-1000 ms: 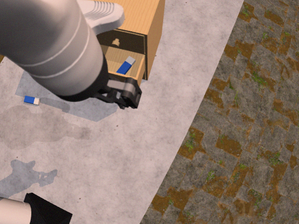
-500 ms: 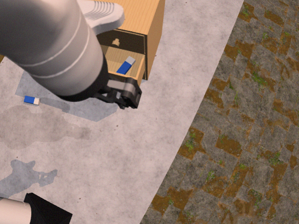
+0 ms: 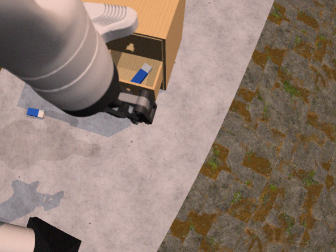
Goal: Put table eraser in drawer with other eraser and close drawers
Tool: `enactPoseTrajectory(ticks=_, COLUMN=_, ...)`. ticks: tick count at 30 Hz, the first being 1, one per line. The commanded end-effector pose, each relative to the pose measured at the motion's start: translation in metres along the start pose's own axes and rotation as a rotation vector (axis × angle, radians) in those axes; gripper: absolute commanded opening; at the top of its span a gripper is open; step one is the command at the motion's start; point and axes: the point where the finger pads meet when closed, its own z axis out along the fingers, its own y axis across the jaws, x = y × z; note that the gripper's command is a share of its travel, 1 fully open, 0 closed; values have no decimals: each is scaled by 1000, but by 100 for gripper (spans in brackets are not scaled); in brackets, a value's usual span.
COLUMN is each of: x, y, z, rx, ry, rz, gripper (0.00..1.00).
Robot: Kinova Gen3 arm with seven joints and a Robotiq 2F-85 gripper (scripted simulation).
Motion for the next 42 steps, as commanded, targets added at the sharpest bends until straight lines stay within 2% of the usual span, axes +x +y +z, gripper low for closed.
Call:
enactPoseTrajectory(ticks=1, x=-1, y=-3, z=-1, rx=-5, ry=-6, rz=-14, gripper=100)
enactPoseTrajectory(ticks=8, x=-1, y=-15, z=10, rx=-3, ry=-9, rz=-94, gripper=100)
enactPoseTrajectory(ticks=18, x=-2, y=-45, z=35, rx=-1, ry=-13, rz=-218, gripper=100)
enactPoseTrajectory(ticks=25, x=-4, y=-86, z=71, rx=0, ry=-15, rz=-426, gripper=100)
enactPoseTrajectory(ticks=32, x=-6, y=-141, z=117, rx=1, ry=-14, rz=-684, gripper=100)
enactPoseTrajectory(ticks=34, x=-6, y=-141, z=117, rx=1, ry=-14, rz=-684, gripper=100)
enactPoseTrajectory(ticks=42, x=-7, y=-211, z=177, rx=2, ry=-14, rz=-1006, gripper=100)
